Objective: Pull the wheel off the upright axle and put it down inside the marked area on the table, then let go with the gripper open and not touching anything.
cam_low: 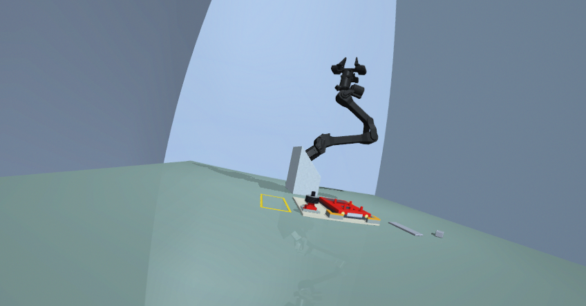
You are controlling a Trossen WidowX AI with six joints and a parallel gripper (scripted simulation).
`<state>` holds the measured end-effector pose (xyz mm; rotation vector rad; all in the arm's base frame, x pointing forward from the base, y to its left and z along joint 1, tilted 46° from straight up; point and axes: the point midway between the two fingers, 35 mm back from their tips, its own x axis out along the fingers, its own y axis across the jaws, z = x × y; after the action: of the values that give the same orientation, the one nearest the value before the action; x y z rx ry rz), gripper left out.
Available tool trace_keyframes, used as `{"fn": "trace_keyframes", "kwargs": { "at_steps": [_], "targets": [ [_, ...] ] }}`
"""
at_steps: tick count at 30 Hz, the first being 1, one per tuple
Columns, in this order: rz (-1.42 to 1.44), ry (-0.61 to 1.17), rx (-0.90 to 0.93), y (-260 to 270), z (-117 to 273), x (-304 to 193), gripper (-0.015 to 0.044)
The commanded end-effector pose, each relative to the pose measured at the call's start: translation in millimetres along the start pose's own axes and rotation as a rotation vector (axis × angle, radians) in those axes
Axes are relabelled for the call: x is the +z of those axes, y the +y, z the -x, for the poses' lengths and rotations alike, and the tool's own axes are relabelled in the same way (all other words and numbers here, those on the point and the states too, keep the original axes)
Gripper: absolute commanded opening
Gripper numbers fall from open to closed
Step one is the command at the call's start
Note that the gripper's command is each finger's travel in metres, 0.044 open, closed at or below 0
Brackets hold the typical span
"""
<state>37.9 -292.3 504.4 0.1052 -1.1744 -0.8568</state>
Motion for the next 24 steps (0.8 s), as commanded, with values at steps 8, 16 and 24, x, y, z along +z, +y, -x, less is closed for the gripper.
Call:
{"fn": "trace_keyframes", "kwargs": {
  "at_steps": [8,16,24],
  "targets": [
    [0.017,0.201,-0.046,-11,-6,-68,0.0300],
    [0.021,0.512,-0.096,-25,5,-167,0.0300],
    [0.052,0.851,-0.075,-21,44,-266,0.0300]
  ]
}}
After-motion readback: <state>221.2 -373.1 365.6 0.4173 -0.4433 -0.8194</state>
